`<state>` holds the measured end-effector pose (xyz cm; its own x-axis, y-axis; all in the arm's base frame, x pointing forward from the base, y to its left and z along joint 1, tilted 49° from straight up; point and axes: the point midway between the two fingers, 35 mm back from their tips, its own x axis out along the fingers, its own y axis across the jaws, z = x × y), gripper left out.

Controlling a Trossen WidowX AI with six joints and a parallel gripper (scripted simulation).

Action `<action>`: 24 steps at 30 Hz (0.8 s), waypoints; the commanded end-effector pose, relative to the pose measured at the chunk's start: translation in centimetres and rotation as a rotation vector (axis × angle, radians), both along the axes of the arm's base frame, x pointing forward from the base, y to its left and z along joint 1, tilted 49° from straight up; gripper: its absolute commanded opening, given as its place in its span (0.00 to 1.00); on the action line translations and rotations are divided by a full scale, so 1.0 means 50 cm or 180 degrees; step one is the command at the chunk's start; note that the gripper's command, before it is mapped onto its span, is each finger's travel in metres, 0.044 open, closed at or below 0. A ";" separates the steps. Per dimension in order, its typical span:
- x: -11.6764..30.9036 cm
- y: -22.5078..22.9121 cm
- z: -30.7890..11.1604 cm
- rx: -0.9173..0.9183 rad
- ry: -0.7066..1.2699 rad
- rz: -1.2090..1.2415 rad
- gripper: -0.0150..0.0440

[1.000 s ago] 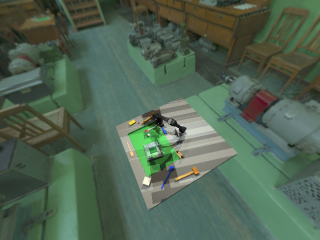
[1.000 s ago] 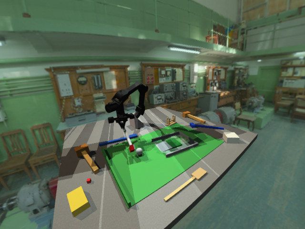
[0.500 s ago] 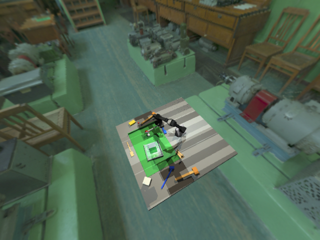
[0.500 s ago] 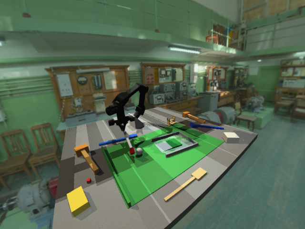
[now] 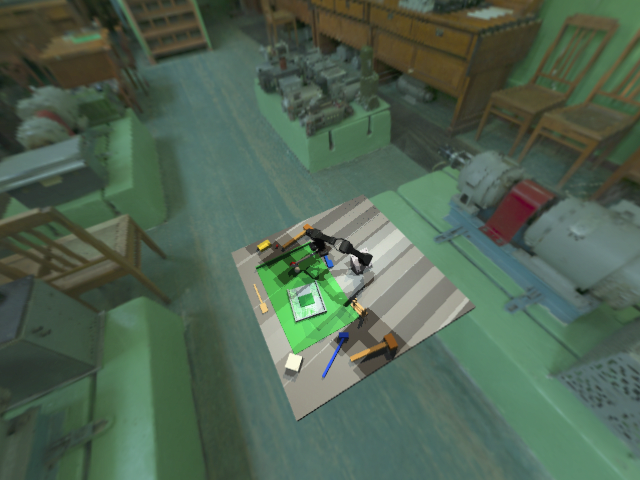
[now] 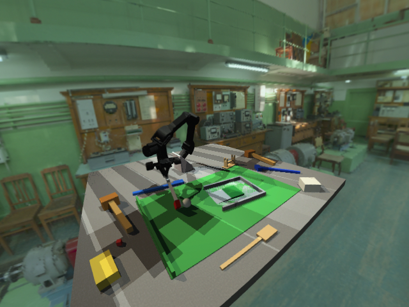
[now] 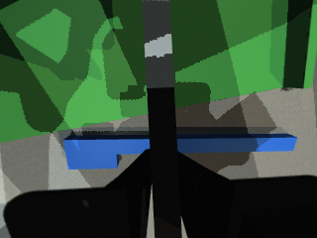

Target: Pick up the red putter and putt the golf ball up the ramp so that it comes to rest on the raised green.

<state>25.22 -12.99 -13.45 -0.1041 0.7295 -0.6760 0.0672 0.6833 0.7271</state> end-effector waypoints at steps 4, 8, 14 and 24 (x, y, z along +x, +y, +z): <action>0.000 -0.010 -0.010 -0.0001 -0.0004 -0.0011 0.25; -0.002 -0.030 -0.036 -0.0002 -0.0009 -0.0030 0.25; -0.003 -0.038 -0.048 -0.0002 -0.0012 -0.0039 0.25; 0.018 0.033 0.037 -0.0004 -0.0001 -0.0046 0.25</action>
<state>25.06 -13.75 -14.56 -0.0950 0.7321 -0.6745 0.0907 0.6811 0.7265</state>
